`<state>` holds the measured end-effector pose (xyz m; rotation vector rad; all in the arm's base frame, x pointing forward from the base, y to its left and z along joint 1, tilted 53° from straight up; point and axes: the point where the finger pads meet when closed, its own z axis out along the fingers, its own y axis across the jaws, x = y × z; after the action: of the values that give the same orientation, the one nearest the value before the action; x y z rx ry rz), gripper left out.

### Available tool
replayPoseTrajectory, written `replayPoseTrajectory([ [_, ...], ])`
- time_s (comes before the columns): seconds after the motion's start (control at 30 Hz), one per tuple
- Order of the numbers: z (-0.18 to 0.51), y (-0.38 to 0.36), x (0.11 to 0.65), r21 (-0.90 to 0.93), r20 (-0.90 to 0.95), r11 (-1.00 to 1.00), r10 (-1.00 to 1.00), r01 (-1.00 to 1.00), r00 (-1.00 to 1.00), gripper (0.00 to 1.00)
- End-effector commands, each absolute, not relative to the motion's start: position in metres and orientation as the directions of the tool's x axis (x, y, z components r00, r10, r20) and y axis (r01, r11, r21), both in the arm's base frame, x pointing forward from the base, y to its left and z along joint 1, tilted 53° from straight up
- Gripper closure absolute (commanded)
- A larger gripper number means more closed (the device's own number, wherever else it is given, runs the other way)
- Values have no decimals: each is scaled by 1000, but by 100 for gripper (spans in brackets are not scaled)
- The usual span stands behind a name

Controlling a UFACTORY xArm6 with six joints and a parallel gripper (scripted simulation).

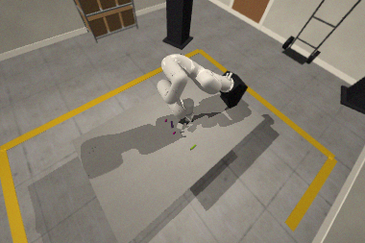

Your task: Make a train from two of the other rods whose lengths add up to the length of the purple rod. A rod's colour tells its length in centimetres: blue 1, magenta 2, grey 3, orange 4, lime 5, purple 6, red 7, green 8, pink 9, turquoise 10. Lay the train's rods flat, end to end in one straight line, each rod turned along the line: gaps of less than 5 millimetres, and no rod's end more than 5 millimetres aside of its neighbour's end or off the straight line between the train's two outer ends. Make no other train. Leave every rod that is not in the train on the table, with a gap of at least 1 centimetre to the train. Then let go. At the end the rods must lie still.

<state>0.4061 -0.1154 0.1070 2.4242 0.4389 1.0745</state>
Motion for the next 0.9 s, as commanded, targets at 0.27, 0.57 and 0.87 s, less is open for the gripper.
replayPoseTrajectory([
  [0.27, 107, -115, 406, 519, 613, -848, 455, 104, 646, 96],
  [0.57, 107, -115, 406, 519, 613, -848, 455, 104, 646, 96],
  [0.87, 107, -115, 406, 519, 613, -848, 455, 104, 646, 96],
])
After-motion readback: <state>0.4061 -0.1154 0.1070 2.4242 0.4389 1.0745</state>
